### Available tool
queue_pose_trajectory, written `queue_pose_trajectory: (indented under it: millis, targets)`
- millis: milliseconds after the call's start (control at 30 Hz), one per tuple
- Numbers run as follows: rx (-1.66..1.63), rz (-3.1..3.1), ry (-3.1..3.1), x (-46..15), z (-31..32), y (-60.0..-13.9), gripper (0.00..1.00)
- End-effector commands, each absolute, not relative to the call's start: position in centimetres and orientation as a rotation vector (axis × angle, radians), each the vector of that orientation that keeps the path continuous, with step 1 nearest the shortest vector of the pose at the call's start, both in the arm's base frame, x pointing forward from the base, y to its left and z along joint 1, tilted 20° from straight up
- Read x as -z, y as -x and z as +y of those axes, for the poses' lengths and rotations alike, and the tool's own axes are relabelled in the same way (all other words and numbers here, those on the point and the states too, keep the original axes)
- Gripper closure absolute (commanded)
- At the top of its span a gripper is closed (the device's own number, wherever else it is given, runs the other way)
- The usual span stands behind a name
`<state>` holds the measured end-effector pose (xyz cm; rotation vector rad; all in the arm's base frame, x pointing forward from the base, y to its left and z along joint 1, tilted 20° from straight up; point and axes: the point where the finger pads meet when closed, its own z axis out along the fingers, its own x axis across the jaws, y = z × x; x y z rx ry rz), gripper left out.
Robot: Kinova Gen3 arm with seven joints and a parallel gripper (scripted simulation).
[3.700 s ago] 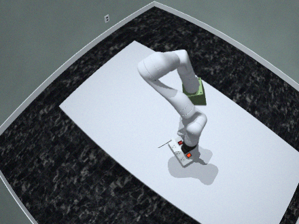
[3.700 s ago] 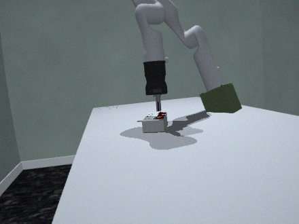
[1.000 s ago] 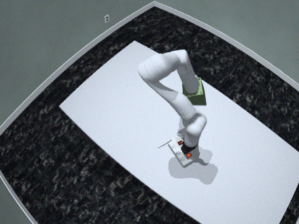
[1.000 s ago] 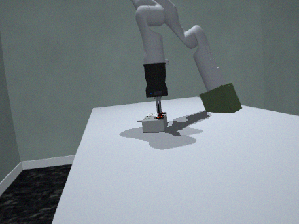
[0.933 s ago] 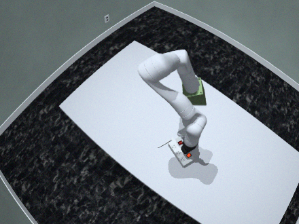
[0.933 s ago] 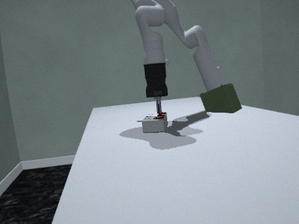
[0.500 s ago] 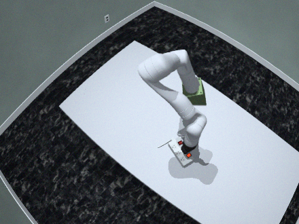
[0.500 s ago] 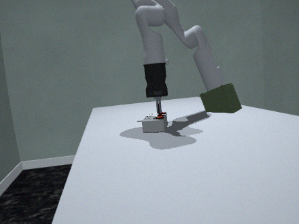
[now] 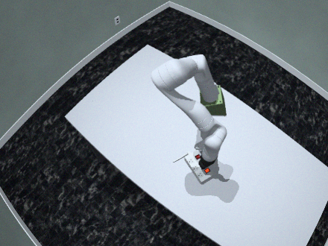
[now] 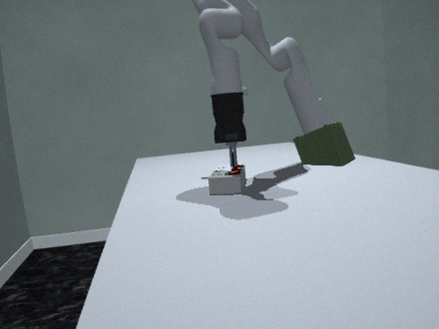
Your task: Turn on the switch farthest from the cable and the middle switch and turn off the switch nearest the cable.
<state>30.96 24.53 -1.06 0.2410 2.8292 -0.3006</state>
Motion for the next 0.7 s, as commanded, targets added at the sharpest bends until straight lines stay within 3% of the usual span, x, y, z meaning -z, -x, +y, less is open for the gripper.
queue_pose_trajectory:
  millis: [0,667]
  targets:
    - [0.298,2.829,-0.240,1.02,24.59,-30.97,1.00]
    - [0.298,2.829,-0.240,1.57,24.46,-31.13,1.00]
